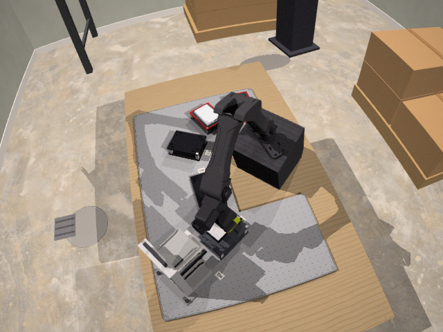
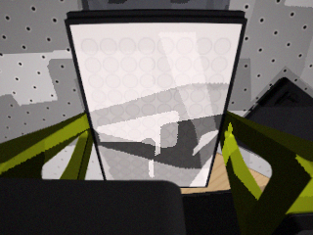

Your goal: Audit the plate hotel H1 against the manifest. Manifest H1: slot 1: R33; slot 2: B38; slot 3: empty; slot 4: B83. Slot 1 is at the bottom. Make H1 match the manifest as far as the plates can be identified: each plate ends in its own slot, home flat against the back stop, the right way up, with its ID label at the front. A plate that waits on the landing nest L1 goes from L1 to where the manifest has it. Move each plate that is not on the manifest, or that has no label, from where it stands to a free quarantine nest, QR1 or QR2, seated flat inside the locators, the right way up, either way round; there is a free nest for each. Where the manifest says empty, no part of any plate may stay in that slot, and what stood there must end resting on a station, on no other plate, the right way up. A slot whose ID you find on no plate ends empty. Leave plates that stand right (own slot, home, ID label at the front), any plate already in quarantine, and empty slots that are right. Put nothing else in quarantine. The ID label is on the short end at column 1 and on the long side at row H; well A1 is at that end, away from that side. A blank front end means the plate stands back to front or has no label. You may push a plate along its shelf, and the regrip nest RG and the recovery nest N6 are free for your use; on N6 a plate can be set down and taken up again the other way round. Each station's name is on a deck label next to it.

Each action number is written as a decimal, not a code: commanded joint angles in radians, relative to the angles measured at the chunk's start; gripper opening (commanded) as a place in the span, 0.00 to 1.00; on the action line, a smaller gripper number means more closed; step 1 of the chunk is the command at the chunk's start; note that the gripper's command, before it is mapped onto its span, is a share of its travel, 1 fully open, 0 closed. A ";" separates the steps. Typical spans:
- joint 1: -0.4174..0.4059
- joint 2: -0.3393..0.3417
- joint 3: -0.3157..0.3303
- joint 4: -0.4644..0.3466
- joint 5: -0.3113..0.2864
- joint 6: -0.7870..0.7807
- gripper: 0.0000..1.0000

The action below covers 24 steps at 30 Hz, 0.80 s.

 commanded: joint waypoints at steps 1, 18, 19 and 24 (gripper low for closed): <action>-0.009 0.018 -0.023 0.038 0.000 -0.004 0.86; -0.009 -0.024 -0.032 0.029 0.000 -0.004 0.86; -0.002 -0.006 -0.012 0.030 0.000 -0.002 0.86; -0.002 -0.007 -0.014 0.030 0.000 -0.002 0.86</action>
